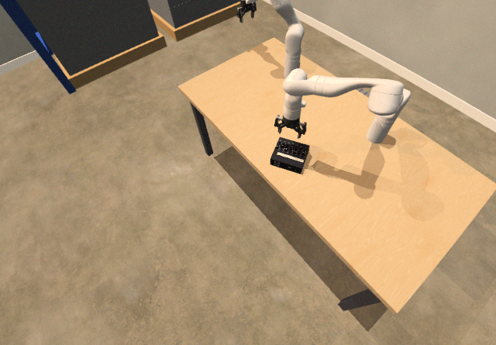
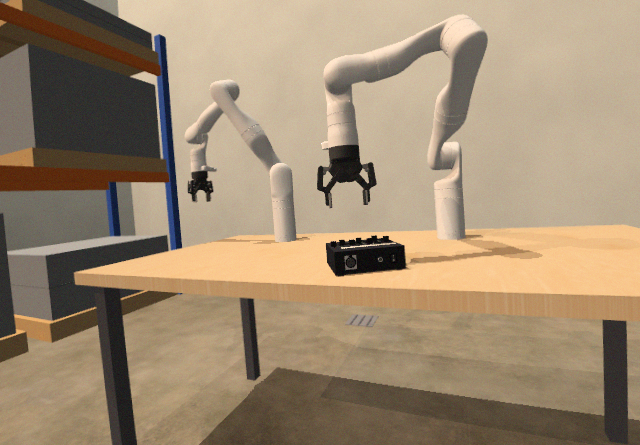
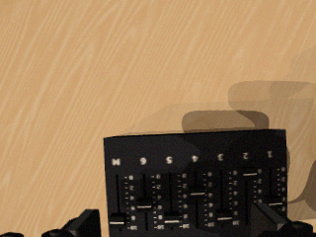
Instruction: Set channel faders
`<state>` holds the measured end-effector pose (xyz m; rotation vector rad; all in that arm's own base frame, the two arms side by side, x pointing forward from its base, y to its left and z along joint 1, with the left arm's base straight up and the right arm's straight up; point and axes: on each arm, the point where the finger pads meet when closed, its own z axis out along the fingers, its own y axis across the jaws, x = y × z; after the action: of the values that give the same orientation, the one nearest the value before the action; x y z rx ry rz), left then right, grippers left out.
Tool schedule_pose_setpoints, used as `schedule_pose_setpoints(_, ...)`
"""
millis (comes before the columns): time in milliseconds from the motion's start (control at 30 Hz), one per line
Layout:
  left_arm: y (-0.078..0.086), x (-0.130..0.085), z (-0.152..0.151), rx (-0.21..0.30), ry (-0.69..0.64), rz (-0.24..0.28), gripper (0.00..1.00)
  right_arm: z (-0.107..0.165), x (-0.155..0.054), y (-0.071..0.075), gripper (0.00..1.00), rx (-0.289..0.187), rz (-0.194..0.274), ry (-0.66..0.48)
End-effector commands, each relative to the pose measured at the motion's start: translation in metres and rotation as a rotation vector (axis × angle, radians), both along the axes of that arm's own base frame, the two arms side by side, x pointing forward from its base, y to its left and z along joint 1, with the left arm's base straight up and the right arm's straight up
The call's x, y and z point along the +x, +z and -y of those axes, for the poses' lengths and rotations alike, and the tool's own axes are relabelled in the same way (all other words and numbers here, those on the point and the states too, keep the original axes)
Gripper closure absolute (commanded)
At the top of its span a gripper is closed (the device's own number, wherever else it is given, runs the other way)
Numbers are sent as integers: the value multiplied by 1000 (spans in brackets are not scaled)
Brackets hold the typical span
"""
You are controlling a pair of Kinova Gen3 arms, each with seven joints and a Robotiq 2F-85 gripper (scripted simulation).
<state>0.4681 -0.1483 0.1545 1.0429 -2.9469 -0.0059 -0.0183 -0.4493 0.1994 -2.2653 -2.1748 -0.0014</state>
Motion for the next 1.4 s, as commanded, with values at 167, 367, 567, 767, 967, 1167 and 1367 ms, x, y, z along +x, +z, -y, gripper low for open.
schedule_pose_setpoints(167,39,5,-1,2,6,16,2,0,0,1,2,-2,0,0)
schedule_pose_setpoints(367,45,4,-1,2,6,16,2,0,0,1,2,-2,0,0)
schedule_pose_setpoints(567,46,4,-1,2,6,16,2,0,0,1,2,-2,0,0)
schedule_pose_setpoints(767,46,4,-1,2,6,16,2,0,0,1,2,-2,0,0)
schedule_pose_setpoints(967,46,4,-1,2,6,16,2,0,0,1,2,-2,0,0)
schedule_pose_setpoints(1167,46,4,-1,2,6,16,2,0,0,1,2,-2,0,0)
schedule_pose_setpoints(1367,46,4,-1,2,6,16,2,0,0,1,2,-2,0,0)
